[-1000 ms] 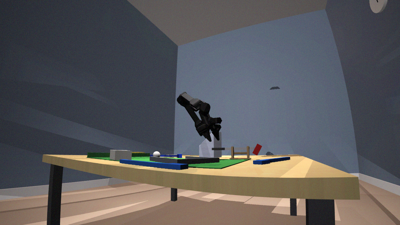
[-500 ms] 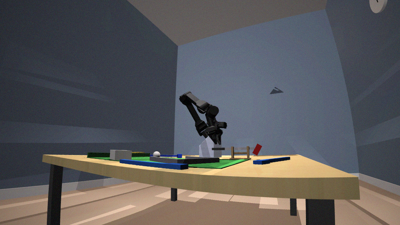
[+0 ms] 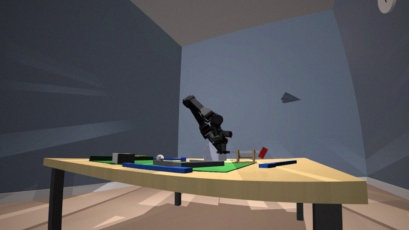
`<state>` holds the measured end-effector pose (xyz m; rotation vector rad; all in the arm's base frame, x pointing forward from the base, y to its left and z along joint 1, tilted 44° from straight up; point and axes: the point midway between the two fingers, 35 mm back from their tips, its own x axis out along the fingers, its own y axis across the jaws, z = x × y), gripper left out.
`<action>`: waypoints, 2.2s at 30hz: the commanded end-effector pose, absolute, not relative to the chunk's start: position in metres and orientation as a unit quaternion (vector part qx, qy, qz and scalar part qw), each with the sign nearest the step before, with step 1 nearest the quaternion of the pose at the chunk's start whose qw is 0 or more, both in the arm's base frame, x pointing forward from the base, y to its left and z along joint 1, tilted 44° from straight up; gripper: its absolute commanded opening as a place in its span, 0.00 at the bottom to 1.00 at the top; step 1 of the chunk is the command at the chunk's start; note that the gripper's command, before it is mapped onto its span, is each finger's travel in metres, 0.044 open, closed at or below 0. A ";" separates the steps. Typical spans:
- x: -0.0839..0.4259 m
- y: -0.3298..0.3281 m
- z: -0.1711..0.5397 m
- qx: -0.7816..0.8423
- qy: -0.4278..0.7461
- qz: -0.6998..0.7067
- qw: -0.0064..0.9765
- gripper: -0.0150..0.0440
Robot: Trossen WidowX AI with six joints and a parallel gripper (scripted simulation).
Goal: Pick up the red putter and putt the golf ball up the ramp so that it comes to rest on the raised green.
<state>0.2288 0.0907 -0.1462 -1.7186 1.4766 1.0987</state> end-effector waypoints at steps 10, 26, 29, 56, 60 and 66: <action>0.231 0.078 -0.159 -0.652 0.556 0.415 0.305 1.00; 0.231 0.077 -0.161 -0.650 0.558 0.414 0.308 0.51; 0.231 0.077 -0.161 -0.650 0.558 0.414 0.308 0.38; 0.225 0.138 -0.092 -0.648 0.563 0.407 0.312 0.25; 0.234 0.130 -0.072 -0.621 0.599 0.357 0.359 0.25; 0.245 0.114 -0.042 -0.570 0.647 0.271 0.426 0.25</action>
